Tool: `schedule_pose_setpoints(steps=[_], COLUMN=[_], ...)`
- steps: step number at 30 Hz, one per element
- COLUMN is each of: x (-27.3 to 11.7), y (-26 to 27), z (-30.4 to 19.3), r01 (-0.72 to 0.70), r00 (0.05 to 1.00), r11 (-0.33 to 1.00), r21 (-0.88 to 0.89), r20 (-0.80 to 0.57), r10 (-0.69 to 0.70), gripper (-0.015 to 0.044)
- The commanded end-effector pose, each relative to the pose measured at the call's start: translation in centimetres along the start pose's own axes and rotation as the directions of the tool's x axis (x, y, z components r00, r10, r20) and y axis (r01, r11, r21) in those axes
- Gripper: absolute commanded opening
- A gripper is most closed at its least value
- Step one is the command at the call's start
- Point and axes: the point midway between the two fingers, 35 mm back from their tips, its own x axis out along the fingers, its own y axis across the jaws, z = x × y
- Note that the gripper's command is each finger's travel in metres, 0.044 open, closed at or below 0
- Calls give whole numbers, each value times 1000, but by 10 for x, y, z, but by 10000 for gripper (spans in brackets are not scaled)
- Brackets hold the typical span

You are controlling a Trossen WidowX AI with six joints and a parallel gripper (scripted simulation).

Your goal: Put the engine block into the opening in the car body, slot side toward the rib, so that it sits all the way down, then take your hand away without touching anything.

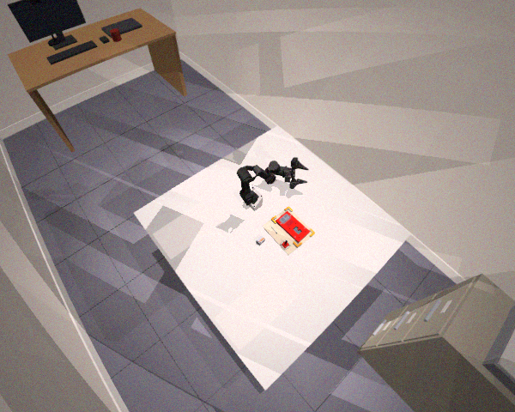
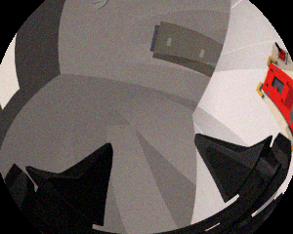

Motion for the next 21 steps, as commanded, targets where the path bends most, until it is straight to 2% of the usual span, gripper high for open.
schedule_pose_setpoints(steps=[1, 2, 11, 14, 21], x=[0, 0, 21, 28, 39], y=[0, 0, -15, -21, -32], z=[0, 0, 8, 21, 29], r01=[0, 2, 96, 140, 195], r00=[1000, 1000, 995, 990, 978], r11=[1000, 1000, 959, 955, 894], r21=[0, -5, -266, -262, -404], r20=[0, 0, -3, 17, 17], r10=[0, -2, -101, -141, -206], gripper=[426, 440, 440, 440, 440])
